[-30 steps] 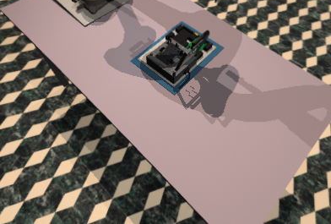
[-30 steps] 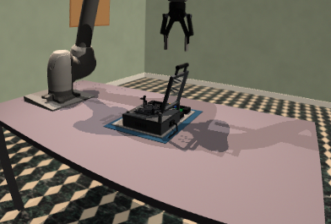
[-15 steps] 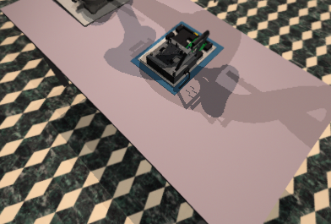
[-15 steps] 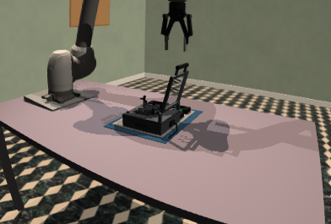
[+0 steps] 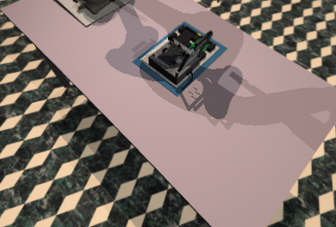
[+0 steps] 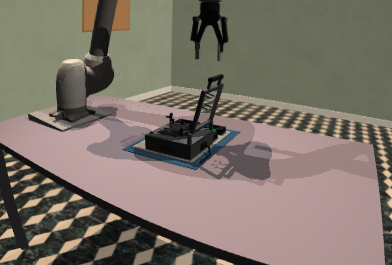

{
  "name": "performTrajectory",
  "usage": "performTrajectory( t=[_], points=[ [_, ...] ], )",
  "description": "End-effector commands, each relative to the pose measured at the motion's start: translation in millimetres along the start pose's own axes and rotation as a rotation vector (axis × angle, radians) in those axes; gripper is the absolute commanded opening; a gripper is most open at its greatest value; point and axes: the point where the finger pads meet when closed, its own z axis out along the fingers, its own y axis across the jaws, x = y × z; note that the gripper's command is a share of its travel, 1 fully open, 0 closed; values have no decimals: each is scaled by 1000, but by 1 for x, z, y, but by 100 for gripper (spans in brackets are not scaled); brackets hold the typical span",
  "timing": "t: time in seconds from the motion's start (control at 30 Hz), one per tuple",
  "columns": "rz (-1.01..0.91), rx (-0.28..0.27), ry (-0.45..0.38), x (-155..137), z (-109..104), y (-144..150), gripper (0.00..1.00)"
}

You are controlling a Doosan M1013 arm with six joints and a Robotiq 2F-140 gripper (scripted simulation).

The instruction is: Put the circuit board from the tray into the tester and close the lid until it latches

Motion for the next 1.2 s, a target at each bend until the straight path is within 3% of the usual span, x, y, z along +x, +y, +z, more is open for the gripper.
performTrajectory(
  t=[0.0,0.37,1.17],
  points=[
    [-5,0,0,0,0,0,58],
    [-135,0,0,0,0,0,58],
    [-943,0,0,0,0,0,58]
  ],
)
